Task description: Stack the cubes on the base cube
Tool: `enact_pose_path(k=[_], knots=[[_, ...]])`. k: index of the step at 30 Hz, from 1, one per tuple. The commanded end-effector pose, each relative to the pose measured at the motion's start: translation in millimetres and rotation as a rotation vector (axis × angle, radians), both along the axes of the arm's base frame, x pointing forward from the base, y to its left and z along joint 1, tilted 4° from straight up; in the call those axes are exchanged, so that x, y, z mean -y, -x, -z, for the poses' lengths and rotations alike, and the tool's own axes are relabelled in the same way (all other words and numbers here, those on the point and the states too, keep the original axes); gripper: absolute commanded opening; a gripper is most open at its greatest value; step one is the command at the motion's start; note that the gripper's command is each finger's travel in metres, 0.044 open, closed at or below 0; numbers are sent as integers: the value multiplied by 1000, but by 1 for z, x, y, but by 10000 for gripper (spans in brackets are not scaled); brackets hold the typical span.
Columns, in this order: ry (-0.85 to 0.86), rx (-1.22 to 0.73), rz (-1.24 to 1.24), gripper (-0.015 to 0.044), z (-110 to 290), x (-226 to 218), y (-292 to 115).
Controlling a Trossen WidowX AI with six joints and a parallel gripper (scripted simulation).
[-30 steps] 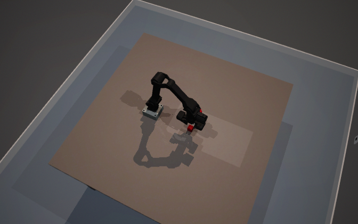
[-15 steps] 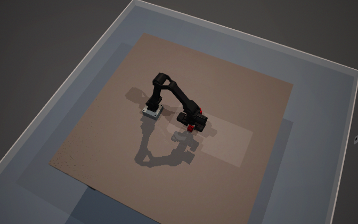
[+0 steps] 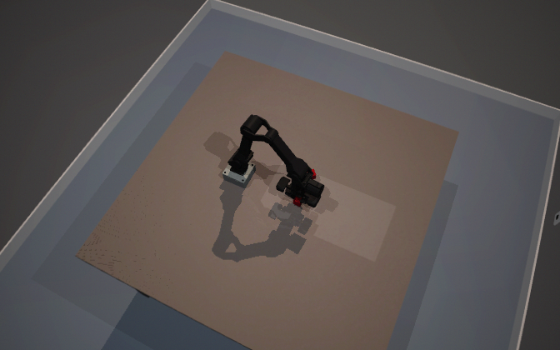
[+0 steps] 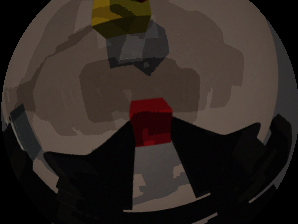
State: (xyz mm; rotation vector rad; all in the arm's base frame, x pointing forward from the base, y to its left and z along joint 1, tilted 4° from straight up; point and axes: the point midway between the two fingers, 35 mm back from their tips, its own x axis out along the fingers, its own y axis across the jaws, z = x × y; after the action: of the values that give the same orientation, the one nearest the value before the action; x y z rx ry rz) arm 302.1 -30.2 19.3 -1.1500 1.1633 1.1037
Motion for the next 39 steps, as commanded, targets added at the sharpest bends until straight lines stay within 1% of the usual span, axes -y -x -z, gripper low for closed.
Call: enact_pose_path(k=[1, 4, 20, 36, 39], knots=[[-3, -7, 3, 105, 3, -1, 1], [-3, -7, 3, 105, -2, 0, 0], [-3, -6, 3, 105, -51, 3, -2], [-3, -7, 3, 105, -102, 4, 6], [-3, -7, 3, 105, -107, 4, 7]])
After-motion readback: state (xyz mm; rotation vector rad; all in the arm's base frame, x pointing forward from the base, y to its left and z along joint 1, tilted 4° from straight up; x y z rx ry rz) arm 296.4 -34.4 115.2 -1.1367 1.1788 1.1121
